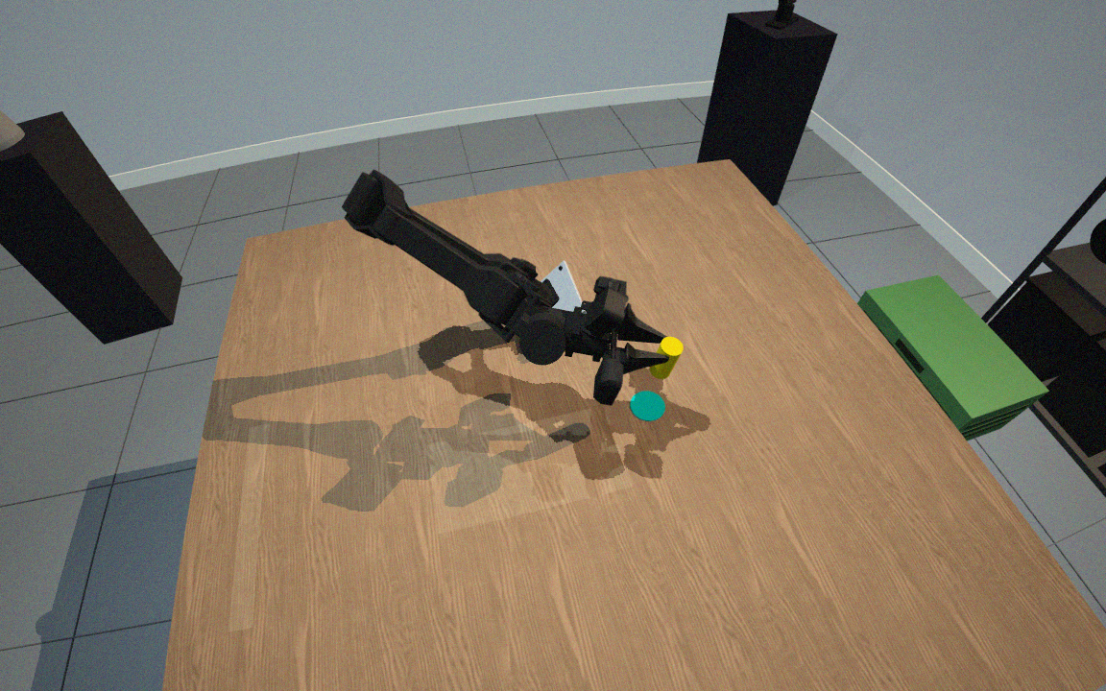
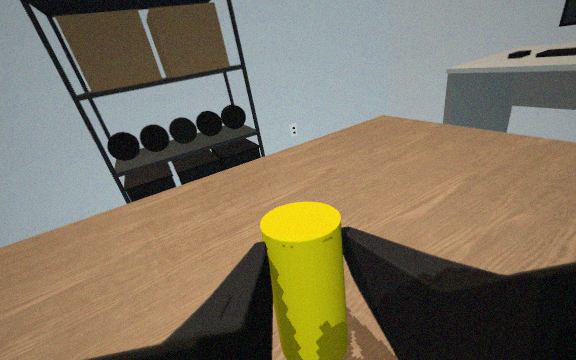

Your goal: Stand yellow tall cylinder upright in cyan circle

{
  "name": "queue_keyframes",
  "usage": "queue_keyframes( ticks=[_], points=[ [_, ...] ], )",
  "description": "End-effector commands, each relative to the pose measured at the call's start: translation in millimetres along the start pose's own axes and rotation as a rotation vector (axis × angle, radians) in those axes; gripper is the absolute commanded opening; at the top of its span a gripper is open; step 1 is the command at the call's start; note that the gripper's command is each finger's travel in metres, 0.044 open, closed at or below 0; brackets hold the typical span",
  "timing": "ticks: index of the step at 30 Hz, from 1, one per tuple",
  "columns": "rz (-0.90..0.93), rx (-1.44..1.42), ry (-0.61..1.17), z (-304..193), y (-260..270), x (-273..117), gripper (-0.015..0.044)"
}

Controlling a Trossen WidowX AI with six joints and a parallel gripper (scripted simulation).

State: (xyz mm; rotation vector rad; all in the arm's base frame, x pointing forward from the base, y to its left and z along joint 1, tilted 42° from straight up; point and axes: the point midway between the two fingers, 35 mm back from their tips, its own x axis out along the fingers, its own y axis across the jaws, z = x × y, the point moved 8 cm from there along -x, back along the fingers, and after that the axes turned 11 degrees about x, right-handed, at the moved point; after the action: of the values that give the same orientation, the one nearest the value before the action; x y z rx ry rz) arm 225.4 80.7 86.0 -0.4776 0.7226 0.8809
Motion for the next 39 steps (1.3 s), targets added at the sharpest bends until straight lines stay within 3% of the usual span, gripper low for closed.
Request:
queue_keyframes(
  ticks=[1,27,39],
  points=[
    [-0.003,-0.020,-0.031,-2.3,2.5,-3.0,0.0105],
    [-0.017,-0.057,-0.088,-6.9,4.8,-8.0,0.0105],
    [-0.015,-0.062,-0.075,-44.6,-9.6,1.7,0.0105]
  ],
)
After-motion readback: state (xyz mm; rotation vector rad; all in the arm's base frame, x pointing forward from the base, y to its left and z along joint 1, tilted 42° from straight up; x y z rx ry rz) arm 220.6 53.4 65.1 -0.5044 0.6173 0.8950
